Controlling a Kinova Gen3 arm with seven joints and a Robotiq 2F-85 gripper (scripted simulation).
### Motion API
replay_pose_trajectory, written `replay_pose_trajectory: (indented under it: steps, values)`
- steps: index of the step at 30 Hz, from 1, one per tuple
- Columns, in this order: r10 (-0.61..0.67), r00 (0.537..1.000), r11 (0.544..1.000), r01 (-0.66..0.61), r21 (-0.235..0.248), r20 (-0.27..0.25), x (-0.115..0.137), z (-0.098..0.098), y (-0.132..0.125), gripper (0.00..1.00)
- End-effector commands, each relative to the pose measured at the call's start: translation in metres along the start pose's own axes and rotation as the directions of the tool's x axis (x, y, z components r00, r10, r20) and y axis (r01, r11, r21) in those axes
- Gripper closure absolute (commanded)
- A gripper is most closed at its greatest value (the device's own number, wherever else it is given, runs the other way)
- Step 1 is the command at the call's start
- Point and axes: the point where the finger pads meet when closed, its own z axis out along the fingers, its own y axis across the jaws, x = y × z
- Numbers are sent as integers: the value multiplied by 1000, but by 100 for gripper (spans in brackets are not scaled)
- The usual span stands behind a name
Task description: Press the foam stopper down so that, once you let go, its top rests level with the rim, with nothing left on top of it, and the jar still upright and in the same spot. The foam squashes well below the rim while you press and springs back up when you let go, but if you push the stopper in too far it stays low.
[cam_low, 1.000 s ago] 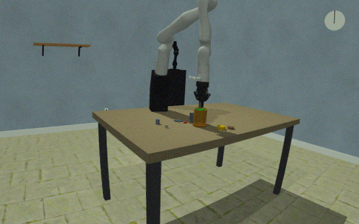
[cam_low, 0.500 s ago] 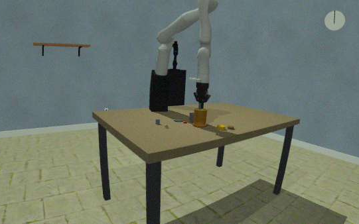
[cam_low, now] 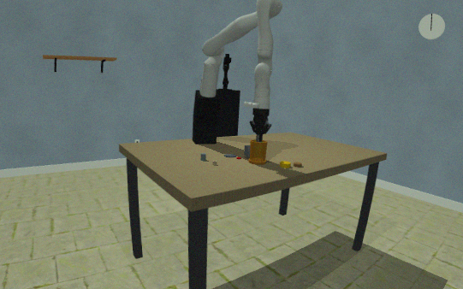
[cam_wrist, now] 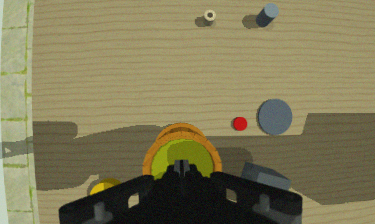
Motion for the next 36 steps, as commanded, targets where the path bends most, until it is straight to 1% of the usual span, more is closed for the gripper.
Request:
replay_pose_trajectory:
  steps: [1,14,36]
  values:
    - [-1,1000,1000,1,0,0,0,2,0,100]
    - [-1,1000,1000,1,-1,0,0,9,0,100]
    - [-1,1000,1000,1,0,0,0,14,0,100]
